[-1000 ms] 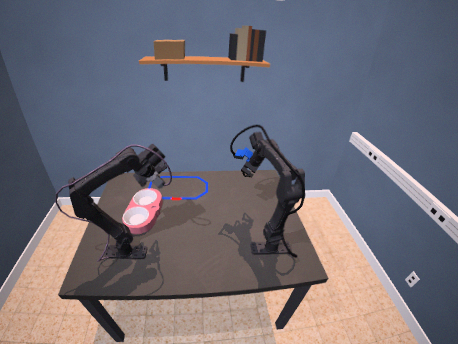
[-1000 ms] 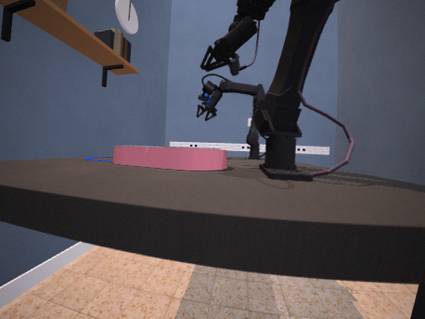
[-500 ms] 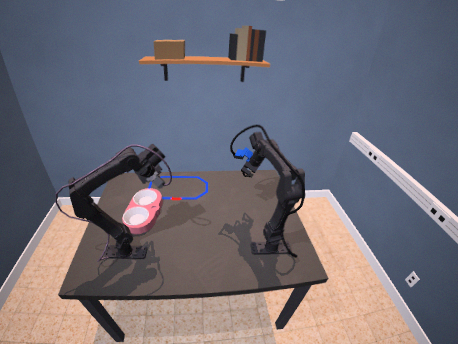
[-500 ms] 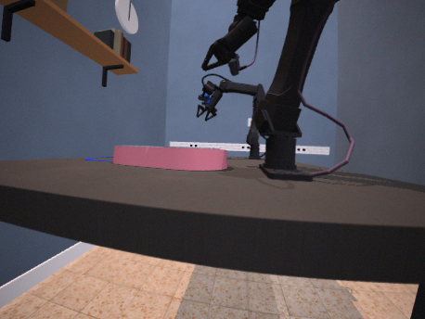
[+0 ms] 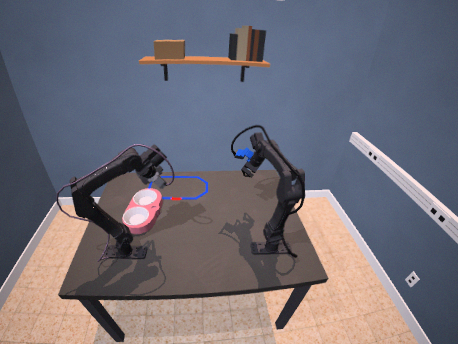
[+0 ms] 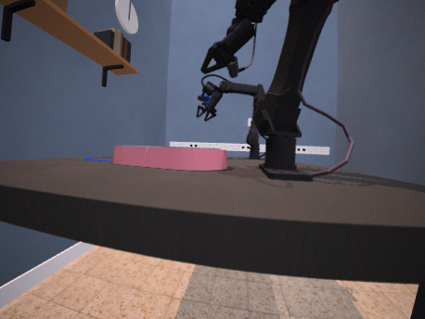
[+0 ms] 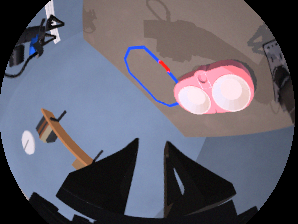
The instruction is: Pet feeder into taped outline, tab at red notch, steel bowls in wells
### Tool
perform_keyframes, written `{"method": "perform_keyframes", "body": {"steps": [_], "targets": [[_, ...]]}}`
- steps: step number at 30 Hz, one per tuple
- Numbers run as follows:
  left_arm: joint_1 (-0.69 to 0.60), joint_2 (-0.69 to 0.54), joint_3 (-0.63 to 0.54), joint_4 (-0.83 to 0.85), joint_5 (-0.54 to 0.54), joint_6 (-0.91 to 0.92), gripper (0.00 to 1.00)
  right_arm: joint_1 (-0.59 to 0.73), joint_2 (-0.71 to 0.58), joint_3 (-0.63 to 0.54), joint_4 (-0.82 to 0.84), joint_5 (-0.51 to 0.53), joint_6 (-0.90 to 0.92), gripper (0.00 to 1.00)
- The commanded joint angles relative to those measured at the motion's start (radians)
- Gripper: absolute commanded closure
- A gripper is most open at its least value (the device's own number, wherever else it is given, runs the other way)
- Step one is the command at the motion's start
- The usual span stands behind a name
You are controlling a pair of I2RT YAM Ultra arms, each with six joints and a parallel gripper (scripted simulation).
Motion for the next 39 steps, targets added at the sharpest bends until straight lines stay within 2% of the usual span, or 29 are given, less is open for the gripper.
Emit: {"method": "perform_keyframes", "body": {"steps": [1,8,9,12,13,14,19,20,23,25,27,29,31,33,34,37,39], "targets": [[0.034,0.038,-0.036,0.037,0.054,-0.153,0.70,-0.023,-0.046,-0.012,0.096,-0.009,0.064,0.00],[0.130,0.128,-0.087,0.106,0.171,-0.493,0.70,-0.092,-0.114,-0.061,0.306,-0.018,0.233,0.00],[0.144,0.111,-0.013,0.070,0.186,-0.507,0.70,-0.069,-0.112,-0.097,0.314,-0.026,0.233,0.00],[0.165,0.143,-0.031,0.091,0.198,-0.547,0.70,-0.077,-0.128,-0.106,0.332,-0.005,0.238,0.00],[0.185,0.144,-0.026,0.071,0.229,-0.629,0.70,-0.088,-0.136,-0.124,0.366,0.001,0.255,0.00],[0.196,0.176,-0.097,0.043,0.237,-0.701,0.70,-0.100,-0.150,-0.134,0.396,0.005,0.275,0.00],[0.261,0.242,-0.139,0.144,0.310,-0.905,0.70,-0.154,-0.210,-0.172,0.544,-0.014,0.400,0.00],[0.274,0.234,-0.058,0.107,0.329,-0.927,0.70,-0.131,-0.201,-0.207,0.553,-0.006,0.397,0.00],[0.321,0.282,-0.067,0.117,0.367,-1.037,0.70,-0.158,-0.227,-0.234,0.607,0.007,0.425,0.00],[0.342,0.302,-0.139,0.123,0.394,-1.131,0.70,-0.165,-0.241,-0.251,0.646,0.008,0.450,0.00],[0.366,0.330,-0.158,0.140,0.420,-1.214,0.70,-0.183,-0.267,-0.270,0.711,0.006,0.499,0.00],[0.366,0.330,-0.158,0.140,0.420,-1.214,0.70,-0.183,-0.267,-0.270,0.711,0.006,0.499,0.00],[0.407,0.376,-0.101,0.150,0.470,-1.333,0.70,-0.198,-0.291,-0.297,0.792,0.006,0.555,0.00],[0.427,0.396,-0.196,0.177,0.494,-1.423,0.70,-0.221,-0.322,-0.326,0.868,0.000,0.616,0.00],[0.437,0.369,-0.082,0.133,0.519,-1.442,0.70,-0.205,-0.282,-0.334,0.849,0.008,0.596,0.00],[0.481,0.426,-0.190,0.167,0.547,-1.569,0.70,-0.228,-0.327,-0.355,0.907,0.016,0.626,0.00],[0.506,0.446,-0.171,0.175,0.576,-1.648,0.70,-0.238,-0.341,-0.372,0.946,0.015,0.653,0.00]]}}
